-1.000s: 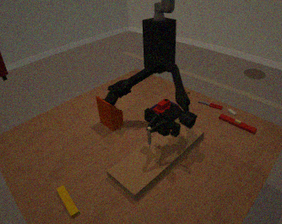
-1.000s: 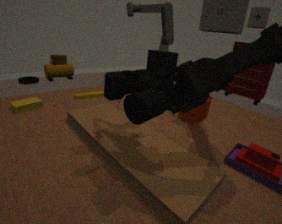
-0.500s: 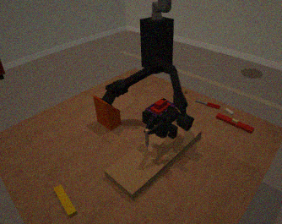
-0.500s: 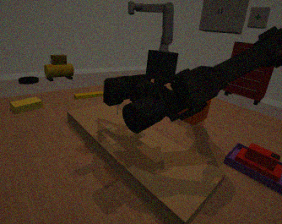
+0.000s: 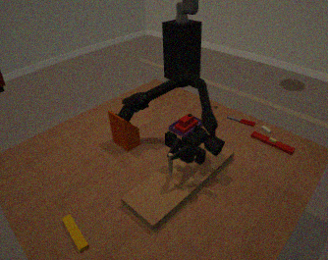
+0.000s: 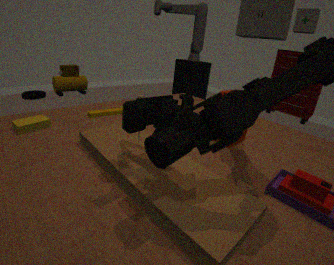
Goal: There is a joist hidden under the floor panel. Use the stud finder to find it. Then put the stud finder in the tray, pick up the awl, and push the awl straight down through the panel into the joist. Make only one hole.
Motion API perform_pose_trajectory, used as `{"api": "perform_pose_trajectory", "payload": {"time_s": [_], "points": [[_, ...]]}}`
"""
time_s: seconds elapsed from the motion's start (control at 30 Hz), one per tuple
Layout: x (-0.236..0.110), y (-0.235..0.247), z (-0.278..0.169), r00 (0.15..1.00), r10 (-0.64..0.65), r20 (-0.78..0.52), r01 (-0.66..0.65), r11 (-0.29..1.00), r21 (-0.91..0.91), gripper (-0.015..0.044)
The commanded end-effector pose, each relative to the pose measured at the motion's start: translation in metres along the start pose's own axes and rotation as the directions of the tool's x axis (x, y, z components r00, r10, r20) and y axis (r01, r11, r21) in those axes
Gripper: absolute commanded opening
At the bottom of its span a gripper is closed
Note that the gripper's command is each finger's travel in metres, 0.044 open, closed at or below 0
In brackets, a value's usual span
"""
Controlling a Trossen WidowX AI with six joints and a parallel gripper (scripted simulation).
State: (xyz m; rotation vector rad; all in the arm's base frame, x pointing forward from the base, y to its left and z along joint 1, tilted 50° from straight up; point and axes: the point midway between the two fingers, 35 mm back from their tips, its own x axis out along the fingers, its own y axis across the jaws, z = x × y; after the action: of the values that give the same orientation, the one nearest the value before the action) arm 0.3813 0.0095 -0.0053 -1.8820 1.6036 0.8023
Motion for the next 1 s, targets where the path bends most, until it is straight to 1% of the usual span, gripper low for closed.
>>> {"api": "perform_pose_trajectory", "payload": {"time_s": [0.0, 0.8, 0.97], "points": [[0.001, 0.001, 0.003, 1.0, 0.005, -0.002, -0.005, 1.0, 0.004, 0.0], [0.0, 0.001, 0.038, 1.0, 0.006, -0.002, -0.006, 1.0, 0.003, 0.0], [-0.001, 0.001, 0.04, 1.0, 0.006, -0.002, -0.006, 1.0, 0.003, 0.0]]}}
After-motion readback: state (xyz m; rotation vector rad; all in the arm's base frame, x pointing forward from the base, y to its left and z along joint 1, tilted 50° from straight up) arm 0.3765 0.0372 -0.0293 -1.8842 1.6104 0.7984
